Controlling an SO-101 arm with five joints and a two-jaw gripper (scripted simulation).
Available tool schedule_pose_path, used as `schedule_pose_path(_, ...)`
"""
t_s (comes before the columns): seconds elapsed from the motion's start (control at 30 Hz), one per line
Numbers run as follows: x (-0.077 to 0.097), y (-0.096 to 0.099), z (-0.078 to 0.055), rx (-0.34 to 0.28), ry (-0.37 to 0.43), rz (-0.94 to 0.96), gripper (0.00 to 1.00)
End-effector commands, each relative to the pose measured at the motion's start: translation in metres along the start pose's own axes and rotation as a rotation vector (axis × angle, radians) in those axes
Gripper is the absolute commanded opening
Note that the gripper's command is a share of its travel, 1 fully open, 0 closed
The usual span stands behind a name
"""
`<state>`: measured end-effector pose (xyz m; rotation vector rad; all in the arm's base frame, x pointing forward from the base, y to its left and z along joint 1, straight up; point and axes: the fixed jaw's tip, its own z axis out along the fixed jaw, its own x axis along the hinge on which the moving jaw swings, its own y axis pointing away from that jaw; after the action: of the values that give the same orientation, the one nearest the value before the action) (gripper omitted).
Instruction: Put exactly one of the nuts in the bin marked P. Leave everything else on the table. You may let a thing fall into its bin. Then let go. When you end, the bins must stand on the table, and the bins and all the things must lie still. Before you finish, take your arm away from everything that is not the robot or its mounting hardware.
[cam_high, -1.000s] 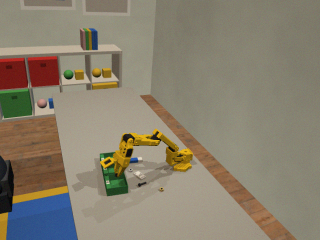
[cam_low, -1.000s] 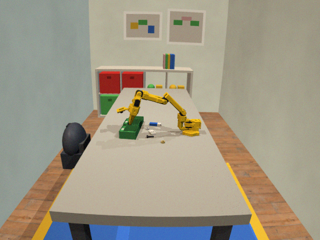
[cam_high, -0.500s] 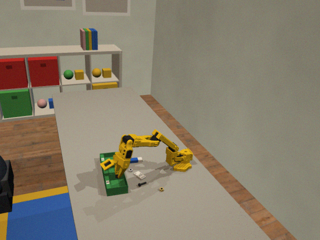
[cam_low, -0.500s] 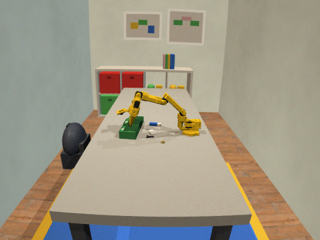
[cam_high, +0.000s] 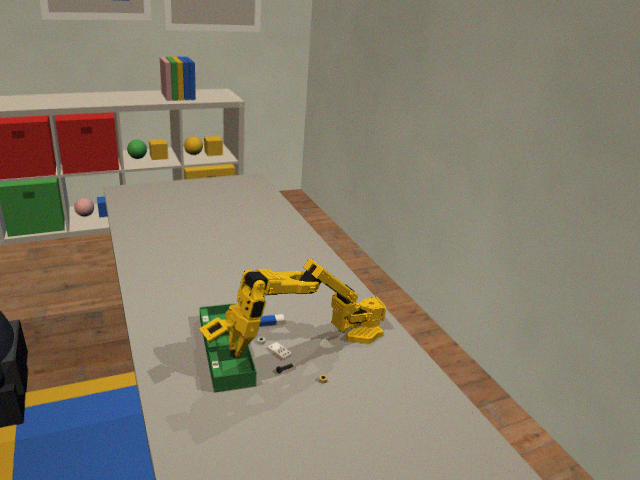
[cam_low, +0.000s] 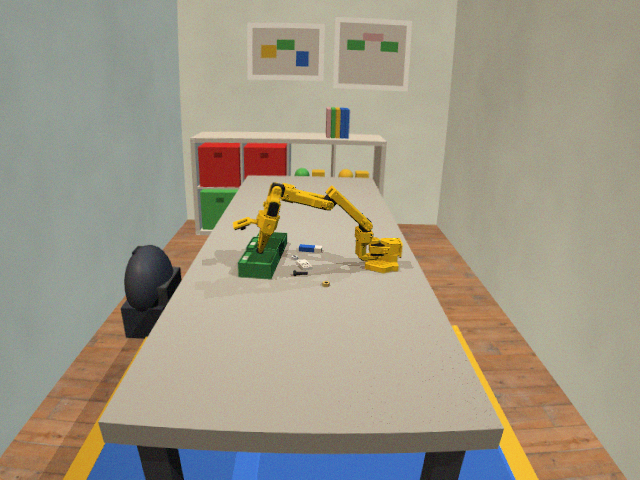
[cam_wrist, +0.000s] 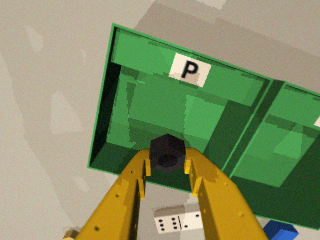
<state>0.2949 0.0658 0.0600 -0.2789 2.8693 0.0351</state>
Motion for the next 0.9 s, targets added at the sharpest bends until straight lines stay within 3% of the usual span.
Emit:
schedule_pose_path(0.0, -0.007, 0.004, -0.008, -0.004, -0.052, -0.018, 0.00)
schedule_pose_path(0.87, -0.004, 0.004, 0.008, -0.004, -0.052, -0.018, 0.00)
